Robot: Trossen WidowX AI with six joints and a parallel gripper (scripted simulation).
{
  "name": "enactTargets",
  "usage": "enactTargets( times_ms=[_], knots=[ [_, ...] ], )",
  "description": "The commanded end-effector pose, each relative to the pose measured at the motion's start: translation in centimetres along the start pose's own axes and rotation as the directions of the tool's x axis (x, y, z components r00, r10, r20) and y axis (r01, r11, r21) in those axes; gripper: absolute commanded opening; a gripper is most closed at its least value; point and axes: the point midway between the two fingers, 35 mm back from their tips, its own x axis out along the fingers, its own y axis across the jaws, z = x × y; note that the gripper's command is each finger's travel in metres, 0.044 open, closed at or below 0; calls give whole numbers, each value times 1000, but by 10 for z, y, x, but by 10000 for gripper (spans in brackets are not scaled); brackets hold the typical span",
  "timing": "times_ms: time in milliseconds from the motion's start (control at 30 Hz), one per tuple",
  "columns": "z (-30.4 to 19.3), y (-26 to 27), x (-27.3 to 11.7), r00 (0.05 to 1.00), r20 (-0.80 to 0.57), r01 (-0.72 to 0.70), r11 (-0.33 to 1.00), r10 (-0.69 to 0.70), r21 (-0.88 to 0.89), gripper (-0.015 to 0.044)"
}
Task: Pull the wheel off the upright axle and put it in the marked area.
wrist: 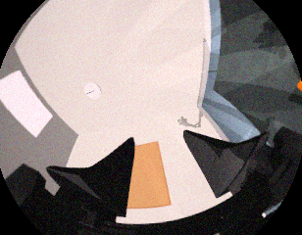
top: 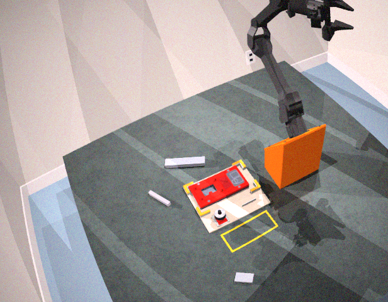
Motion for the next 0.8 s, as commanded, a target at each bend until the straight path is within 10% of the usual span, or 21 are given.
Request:
enactTargets(
  times_ms=[0,767],
  knots=[
    [35,1,6,996,89,7,999,-11,52,300],
    [245,-29,-14,842,512,-65,909,-172,412,300]
  ],
)
